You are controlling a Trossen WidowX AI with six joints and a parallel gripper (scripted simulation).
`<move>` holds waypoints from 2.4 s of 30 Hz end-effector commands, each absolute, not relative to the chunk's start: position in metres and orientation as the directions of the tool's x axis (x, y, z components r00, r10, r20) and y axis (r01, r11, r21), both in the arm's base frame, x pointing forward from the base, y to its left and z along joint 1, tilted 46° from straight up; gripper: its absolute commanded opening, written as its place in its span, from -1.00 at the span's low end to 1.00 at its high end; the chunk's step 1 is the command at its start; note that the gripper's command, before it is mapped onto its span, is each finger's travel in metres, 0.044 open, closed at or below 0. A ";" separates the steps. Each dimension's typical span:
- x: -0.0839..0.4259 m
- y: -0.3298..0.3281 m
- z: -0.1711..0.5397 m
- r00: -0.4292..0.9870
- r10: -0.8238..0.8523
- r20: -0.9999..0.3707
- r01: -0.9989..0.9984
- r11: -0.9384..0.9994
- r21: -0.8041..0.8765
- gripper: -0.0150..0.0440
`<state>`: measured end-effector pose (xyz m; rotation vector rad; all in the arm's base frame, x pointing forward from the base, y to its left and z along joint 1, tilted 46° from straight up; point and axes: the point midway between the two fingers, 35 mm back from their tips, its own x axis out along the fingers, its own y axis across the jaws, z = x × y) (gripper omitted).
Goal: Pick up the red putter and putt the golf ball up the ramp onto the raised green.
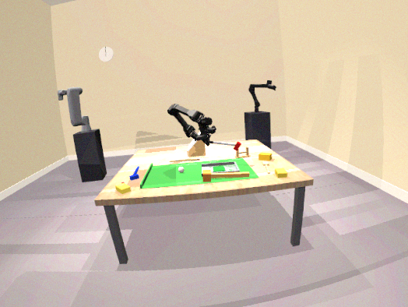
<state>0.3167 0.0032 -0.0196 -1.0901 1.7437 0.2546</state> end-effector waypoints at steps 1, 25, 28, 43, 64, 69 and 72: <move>0.319 -0.020 0.010 -0.052 -0.562 -0.825 -0.659 0.640 -0.395 -0.49; 0.263 -0.140 0.140 -0.083 -0.681 -0.727 0.035 0.728 -0.685 -0.49; 0.249 -0.152 0.155 -0.096 -0.697 -0.711 0.127 0.700 -0.703 -0.49; 0.236 -0.172 0.155 -0.109 -0.709 -0.697 0.203 0.671 -0.713 -0.49; 0.231 -0.202 0.127 -0.109 -0.710 -0.695 0.203 0.669 -0.715 -0.49; 0.230 -0.208 0.121 -0.109 -0.711 -0.695 0.203 0.668 -0.716 -0.49; 0.229 -0.210 0.119 -0.109 -0.711 -0.694 0.203 0.668 -0.716 -0.49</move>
